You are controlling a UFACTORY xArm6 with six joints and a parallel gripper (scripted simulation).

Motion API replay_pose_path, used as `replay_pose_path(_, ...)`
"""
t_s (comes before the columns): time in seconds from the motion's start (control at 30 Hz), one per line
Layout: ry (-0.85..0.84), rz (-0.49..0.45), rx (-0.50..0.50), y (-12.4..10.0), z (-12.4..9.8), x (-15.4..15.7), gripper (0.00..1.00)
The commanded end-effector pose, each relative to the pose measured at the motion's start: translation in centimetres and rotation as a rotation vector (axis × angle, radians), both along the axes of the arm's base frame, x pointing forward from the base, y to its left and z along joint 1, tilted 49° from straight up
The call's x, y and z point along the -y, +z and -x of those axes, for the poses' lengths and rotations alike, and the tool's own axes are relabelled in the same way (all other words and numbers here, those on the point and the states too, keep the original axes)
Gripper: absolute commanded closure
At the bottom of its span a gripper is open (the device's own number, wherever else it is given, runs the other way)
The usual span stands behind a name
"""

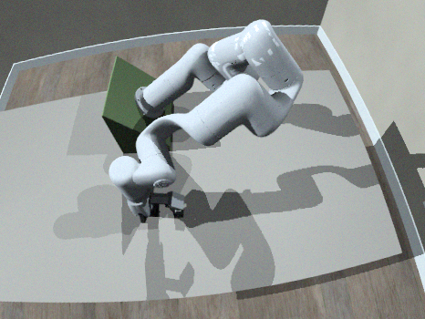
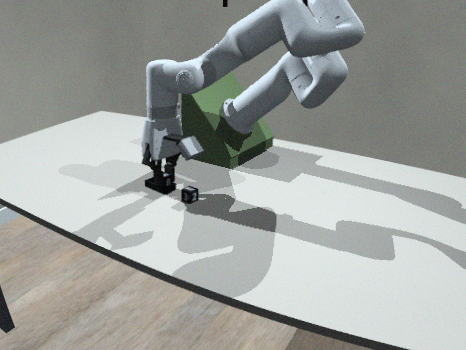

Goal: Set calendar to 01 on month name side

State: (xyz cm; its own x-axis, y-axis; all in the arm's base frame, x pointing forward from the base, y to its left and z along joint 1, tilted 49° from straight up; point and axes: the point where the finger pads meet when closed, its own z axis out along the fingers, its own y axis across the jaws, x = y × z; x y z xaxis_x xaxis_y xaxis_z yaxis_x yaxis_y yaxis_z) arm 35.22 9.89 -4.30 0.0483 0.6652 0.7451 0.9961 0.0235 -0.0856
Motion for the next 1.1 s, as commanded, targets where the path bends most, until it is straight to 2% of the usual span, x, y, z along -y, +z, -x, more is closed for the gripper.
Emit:
replay_pose_path(0.0, -0.001, 0.001, 0.002, 0.0, -0.1, 0.1, 0.73)
replay_pose_path(0.33, -0.001, 0.001, 0.002, 0.7, -0.2, 0.8, 0.73)
replay_pose_path(0.77, -0.001, 0.001, 0.002, 6.2, -0.8, 7.0, 0.73)
replay_pose_path(1.07, -0.001, 0.001, 0.002, 6.7, -0.8, 7.5, 0.73)
